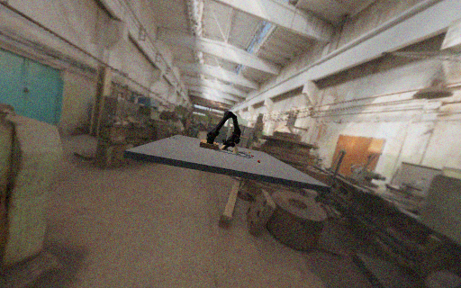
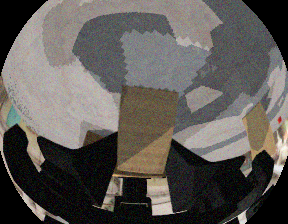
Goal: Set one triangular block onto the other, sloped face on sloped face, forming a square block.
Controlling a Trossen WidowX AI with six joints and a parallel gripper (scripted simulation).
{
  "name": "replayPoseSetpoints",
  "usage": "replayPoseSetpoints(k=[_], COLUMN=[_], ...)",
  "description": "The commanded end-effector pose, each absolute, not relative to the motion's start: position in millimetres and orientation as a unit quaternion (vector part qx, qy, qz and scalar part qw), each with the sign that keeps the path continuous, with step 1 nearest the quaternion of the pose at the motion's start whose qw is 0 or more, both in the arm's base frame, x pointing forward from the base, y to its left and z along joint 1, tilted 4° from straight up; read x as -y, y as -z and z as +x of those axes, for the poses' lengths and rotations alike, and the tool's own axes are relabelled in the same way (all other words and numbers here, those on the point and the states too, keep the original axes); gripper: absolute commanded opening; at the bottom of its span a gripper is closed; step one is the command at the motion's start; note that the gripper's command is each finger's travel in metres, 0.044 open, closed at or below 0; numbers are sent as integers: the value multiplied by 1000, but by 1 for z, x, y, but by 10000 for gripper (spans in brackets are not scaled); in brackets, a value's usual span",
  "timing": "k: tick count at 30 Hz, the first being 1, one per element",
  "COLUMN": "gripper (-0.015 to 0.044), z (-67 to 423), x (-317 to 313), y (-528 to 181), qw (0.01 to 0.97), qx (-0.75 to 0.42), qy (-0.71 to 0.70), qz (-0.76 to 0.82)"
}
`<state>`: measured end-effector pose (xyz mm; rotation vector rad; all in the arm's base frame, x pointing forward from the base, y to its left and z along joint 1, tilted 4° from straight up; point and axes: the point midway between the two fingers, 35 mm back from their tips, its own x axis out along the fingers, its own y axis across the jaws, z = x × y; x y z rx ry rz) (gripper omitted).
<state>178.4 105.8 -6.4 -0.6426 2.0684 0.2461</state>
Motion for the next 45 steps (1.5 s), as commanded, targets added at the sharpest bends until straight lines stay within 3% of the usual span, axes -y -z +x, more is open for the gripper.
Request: replayPoseSetpoints(k=[1, 4, 9, 29, 45], gripper=[131, 111, 0, 0, 0], z=[178, 178, 179, 173, 171], x=[-106, -106, -106, -111, -108], y=[6, 6, 3, -90, -91], qw=[463, 463, 463, 468, 467], qx=[-841, -841, -841, -837, -823], qy=[-100, -100, -100, -105, -158], qz=[-261, -261, -261, -262, -280])
